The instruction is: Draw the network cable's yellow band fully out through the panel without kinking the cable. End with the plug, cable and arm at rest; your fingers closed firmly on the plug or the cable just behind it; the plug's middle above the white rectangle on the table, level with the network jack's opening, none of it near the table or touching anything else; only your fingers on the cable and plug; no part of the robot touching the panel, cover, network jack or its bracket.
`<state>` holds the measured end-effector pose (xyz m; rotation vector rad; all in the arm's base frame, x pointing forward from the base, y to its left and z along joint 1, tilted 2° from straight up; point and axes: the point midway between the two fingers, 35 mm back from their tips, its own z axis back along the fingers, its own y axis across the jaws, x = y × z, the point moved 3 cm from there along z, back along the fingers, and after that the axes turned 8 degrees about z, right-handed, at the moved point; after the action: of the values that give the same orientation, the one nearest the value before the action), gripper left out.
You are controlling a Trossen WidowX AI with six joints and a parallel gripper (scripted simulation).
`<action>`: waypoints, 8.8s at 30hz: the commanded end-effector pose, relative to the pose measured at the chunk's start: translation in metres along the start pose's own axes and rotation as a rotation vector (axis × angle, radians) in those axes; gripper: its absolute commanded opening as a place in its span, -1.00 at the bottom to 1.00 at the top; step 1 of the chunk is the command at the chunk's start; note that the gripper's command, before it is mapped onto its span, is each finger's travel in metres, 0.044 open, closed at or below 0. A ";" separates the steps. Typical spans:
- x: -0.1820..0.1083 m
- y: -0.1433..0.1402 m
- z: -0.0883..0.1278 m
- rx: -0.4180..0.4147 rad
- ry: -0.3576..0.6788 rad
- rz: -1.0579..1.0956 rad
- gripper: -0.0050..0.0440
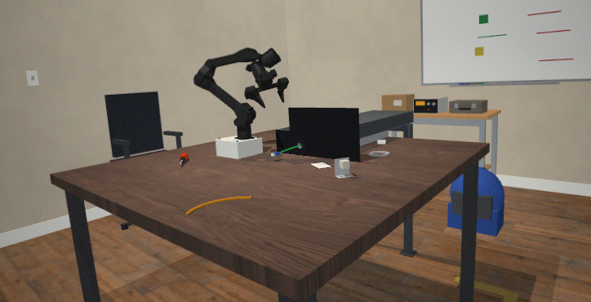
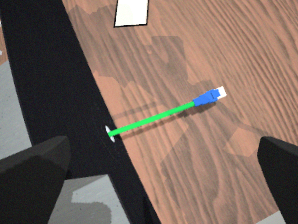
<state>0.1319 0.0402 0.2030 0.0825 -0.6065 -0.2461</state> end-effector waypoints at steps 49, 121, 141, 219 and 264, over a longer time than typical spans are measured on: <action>0.090 -0.032 -0.084 -0.112 0.394 0.387 1.00; 0.093 -0.103 -0.169 -0.363 0.496 -0.914 1.00; 0.063 -0.080 -0.193 0.118 0.717 -0.162 1.00; 0.017 -0.036 -0.201 1.376 -0.385 1.468 1.00; 0.023 -0.029 -0.170 0.621 0.714 0.551 1.00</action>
<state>0.2412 0.0073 0.0647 0.6487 0.0138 0.6194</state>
